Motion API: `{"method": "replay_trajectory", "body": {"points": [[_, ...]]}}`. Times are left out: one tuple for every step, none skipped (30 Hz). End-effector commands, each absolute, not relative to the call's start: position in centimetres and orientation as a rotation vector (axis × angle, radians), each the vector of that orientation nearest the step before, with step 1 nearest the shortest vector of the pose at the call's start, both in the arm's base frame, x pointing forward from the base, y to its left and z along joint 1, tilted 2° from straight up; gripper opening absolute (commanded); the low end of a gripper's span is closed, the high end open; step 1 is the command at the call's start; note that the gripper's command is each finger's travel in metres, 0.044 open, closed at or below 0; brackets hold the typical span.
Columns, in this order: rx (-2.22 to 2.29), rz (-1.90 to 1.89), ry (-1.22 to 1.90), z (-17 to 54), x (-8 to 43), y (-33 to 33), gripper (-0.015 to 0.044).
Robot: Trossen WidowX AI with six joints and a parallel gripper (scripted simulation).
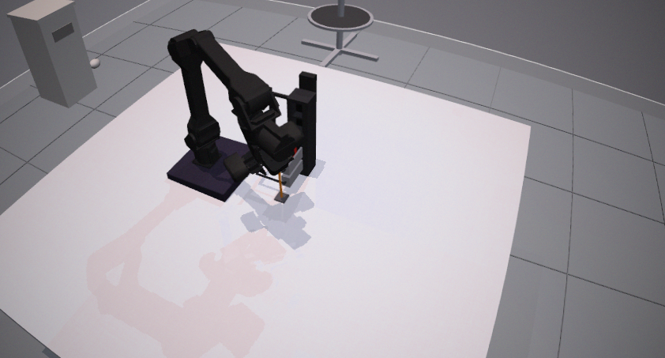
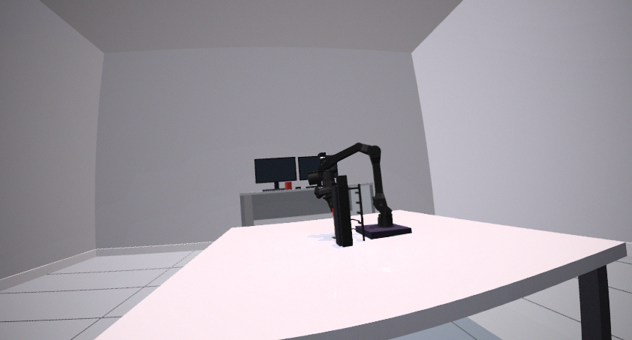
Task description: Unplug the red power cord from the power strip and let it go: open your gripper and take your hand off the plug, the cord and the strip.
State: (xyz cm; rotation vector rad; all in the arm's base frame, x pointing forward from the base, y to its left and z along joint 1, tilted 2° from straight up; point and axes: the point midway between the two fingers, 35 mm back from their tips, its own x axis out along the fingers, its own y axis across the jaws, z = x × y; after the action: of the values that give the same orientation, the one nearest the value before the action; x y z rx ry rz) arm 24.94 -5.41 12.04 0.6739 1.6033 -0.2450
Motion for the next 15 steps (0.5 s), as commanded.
{"method": "replay_trajectory", "body": {"points": [[0.972, -0.908, 1.421, 13.9, 25.6, -3.0, 0.0160], [0.981, -0.942, 1.401, 14.0, 25.7, -2.8, 0.0160], [1.004, -0.978, 1.381, 14.1, 25.7, -2.6, 0.0160], [1.027, -1.014, 1.360, 14.1, 25.7, -2.5, 0.0160], [1.050, -1.049, 1.339, 14.2, 25.7, -2.4, 0.0160], [1.073, -1.084, 1.316, 14.2, 25.7, -2.3, 0.0160], [1.099, -1.118, 1.293, 14.3, 25.7, -2.2, 0.0160], [1.124, -1.152, 1.269, 14.4, 25.8, -2.1, 0.0160], [1.153, -1.187, 1.245, 14.4, 25.8, -2.0, 0.0160], [1.172, -1.211, 1.227, 14.4, 25.8, -2.0, 0.0160], [1.176, -1.216, 1.223, 14.4, 25.8, -1.9, 0.0160], [1.176, -1.216, 1.223, 14.4, 25.8, -1.9, 0.0160], [1.176, -1.216, 1.223, 14.4, 25.8, -1.9, 0.0160], [1.176, -1.216, 1.223, 14.4, 25.8, -1.9, 0.0160], [1.176, -1.216, 1.223, 14.4, 25.8, -1.9, 0.0160]]}}
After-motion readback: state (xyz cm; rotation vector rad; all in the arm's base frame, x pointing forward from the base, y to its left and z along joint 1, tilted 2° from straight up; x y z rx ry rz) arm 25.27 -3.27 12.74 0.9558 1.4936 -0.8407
